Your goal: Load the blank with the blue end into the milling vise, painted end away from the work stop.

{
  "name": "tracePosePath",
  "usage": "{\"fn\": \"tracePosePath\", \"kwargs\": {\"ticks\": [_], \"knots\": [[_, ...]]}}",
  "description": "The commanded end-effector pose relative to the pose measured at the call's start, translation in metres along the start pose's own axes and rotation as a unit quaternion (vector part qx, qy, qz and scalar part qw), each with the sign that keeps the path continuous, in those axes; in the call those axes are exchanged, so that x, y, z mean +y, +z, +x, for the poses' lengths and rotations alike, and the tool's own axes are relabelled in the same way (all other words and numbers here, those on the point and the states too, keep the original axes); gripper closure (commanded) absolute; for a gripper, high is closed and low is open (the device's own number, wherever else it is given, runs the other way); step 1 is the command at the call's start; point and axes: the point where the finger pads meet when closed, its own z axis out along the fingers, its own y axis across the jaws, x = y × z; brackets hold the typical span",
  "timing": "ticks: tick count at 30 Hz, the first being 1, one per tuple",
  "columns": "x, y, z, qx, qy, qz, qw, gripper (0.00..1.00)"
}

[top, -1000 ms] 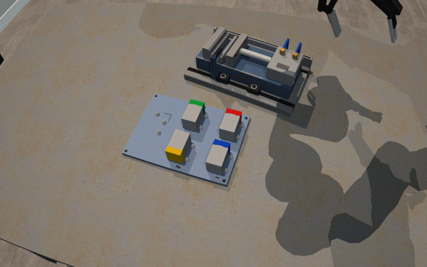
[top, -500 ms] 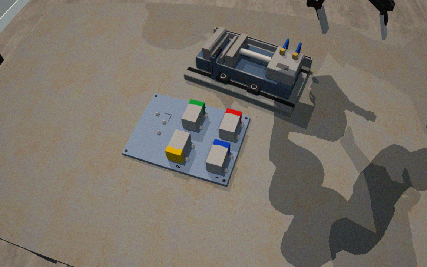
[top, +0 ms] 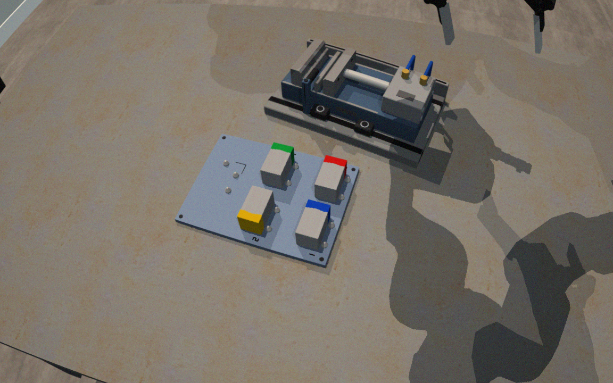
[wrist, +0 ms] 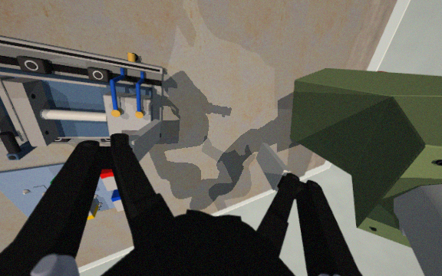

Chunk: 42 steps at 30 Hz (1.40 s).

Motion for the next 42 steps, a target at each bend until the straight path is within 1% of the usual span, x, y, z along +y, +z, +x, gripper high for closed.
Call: {"fn": "tracePosePath", "kwargs": {"ticks": [1, 6, 7, 11, 23, 24, 28, 40, 41, 42], "knots": [[0.003, 0.0, -0.012, 0.029, -0.028, 0.066, 0.997, 0.0], [0.003, 0.0, -0.012, 0.029, -0.028, 0.066, 0.997, 0.0], [-0.002, -0.004, -0.01, -0.002, -0.02, 0.02, 1.0, 0.0], [-0.016, -0.016, -0.033, 0.018, -0.061, 0.099, 0.993, 0.0], [-0.016, -0.016, -0.033, 0.018, -0.061, 0.099, 0.993, 0.0], [-0.021, -0.019, -0.031, -0.015, -0.058, 0.045, 0.997, 0.0], [-0.034, -0.031, -0.055, 0.018, -0.084, 0.126, 0.988, 0.0], [-0.034, -0.031, -0.055, 0.018, -0.084, 0.126, 0.988, 0.0], [-0.039, -0.035, -0.054, -0.016, -0.088, 0.063, 0.994, 0.0], [-0.042, -0.038, -0.06, -0.006, -0.09, 0.084, 0.992, 0.0]]}}
